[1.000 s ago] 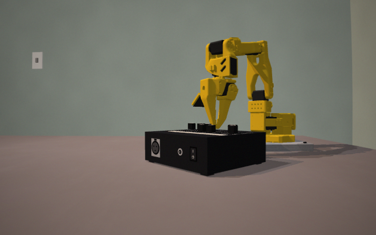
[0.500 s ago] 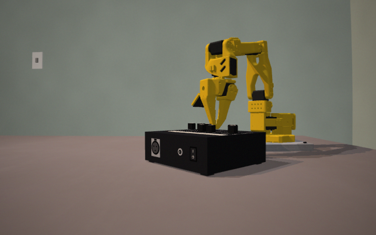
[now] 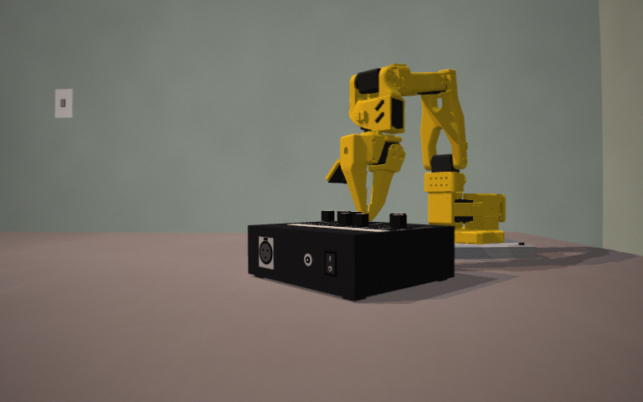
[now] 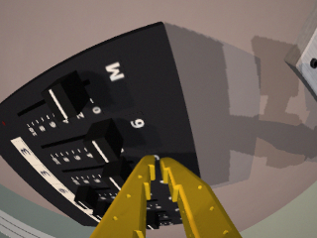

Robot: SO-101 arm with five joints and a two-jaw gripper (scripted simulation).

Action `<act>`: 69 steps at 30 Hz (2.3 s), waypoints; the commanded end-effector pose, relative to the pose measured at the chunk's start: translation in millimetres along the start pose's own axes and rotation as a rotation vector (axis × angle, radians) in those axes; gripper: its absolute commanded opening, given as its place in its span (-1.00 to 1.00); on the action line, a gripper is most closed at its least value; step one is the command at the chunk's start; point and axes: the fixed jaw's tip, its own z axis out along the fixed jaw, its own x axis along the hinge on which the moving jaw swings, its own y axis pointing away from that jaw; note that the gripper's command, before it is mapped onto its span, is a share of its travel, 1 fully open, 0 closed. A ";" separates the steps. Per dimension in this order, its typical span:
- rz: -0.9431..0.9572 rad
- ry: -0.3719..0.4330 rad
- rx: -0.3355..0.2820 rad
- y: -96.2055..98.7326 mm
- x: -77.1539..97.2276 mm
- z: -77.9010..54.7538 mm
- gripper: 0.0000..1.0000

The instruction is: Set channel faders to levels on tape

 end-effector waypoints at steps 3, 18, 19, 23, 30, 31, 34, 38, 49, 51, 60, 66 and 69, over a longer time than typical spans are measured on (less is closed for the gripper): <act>0.004 -0.004 0.013 1.0 -1.9 0.8 -1.00; 0.005 -0.004 0.013 3.8 -1.1 -0.8 -1.00; 0.005 -0.004 0.013 3.9 -1.0 -0.8 -1.00; 0.005 -0.004 0.013 3.9 -1.0 -0.9 -1.00; 0.005 -0.004 0.013 5.2 -0.7 -0.9 -1.00; 0.006 -0.004 0.013 5.6 -0.6 -0.9 -1.00; 0.006 -0.004 0.013 6.5 -0.3 -1.0 -1.00; 0.006 -0.004 0.013 6.8 -0.2 -1.0 -1.00; 0.007 -0.004 0.013 8.8 0.3 -1.0 -1.00; 0.007 -0.004 0.013 9.4 0.5 -1.0 -1.00; 0.008 -0.004 0.013 9.9 0.6 -1.0 -1.00; 0.008 -0.004 0.013 11.6 1.1 -1.0 -1.00; 0.009 -0.004 0.013 12.3 1.2 -1.0 -1.00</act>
